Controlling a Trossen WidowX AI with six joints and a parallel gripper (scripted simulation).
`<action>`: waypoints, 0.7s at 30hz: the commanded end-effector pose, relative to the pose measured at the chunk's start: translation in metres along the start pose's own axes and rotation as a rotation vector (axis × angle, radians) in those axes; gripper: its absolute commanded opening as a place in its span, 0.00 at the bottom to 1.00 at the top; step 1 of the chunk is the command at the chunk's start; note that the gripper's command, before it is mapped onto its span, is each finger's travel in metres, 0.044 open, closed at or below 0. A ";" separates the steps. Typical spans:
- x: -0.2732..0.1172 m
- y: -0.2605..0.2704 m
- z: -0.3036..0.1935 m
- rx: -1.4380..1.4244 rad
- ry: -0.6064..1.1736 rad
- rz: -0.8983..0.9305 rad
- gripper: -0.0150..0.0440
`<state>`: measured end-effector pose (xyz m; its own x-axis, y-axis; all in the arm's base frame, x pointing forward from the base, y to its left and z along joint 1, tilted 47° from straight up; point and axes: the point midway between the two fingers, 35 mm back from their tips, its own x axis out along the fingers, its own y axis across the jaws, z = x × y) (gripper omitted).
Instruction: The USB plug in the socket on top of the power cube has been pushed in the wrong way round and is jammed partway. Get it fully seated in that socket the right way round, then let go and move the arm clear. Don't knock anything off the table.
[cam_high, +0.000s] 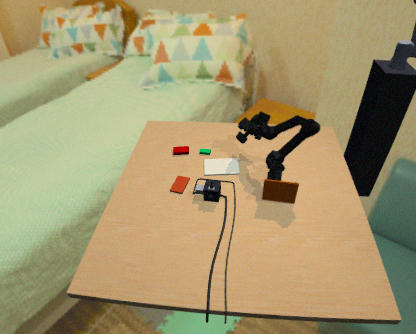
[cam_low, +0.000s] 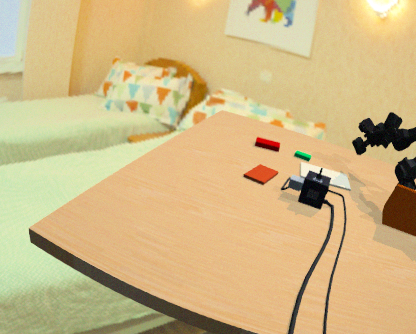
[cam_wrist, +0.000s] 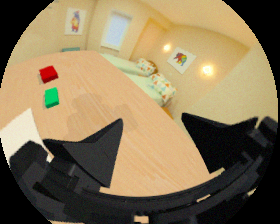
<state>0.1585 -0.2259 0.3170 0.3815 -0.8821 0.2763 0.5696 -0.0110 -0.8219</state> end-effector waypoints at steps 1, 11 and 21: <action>0.001 0.003 0.001 -0.001 0.000 0.013 0.98; 0.004 0.154 0.076 -0.151 -0.025 0.643 1.00; -0.081 0.276 0.130 -0.490 -0.070 1.112 1.00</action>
<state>0.3591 -0.1378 0.1703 0.6172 -0.5663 -0.5463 -0.2159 0.5457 -0.8097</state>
